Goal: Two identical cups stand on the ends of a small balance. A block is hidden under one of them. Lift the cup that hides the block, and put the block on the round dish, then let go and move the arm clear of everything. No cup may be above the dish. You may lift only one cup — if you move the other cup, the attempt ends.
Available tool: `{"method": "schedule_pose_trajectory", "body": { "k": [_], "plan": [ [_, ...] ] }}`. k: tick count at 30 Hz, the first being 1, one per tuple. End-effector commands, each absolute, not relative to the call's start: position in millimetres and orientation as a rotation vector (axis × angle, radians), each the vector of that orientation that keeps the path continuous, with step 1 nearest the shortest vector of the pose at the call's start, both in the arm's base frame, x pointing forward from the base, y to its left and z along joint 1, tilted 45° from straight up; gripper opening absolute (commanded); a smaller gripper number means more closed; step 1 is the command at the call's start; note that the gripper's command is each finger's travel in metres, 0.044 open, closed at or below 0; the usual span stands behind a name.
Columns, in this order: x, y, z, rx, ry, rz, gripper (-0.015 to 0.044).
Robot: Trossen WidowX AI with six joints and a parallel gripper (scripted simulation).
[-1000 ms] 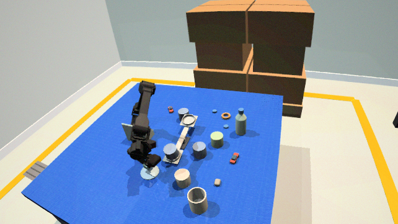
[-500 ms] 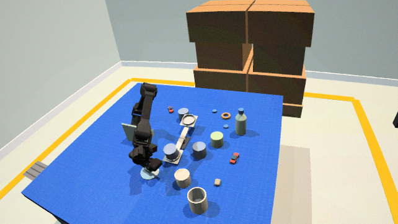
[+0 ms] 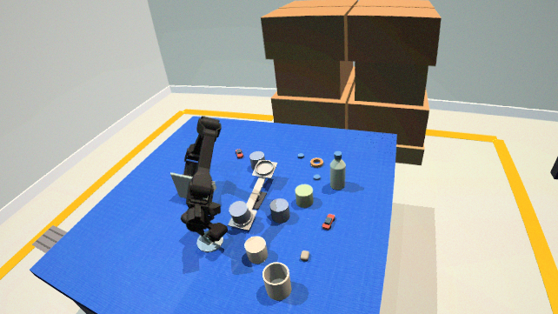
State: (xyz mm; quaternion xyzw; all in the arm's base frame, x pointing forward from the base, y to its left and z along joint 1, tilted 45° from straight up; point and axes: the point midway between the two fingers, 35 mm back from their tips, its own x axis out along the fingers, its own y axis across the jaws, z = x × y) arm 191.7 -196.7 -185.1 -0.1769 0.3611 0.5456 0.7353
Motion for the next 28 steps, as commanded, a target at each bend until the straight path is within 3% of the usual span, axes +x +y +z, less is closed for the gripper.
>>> {"method": "schedule_pose_trajectory", "body": {
  "k": [1, 5, 17, 28],
  "plan": [
    [192, -197, -185, -0.390, 0.793, 1.198, 0.0341],
    [191, -204, -179, -0.389, 0.793, 1.197, 0.0440],
    [174, -263, -112, -0.382, 0.794, 1.183, 0.0440],
    [174, -265, -110, -0.381, 0.794, 1.182, 0.0440]
  ]
}}
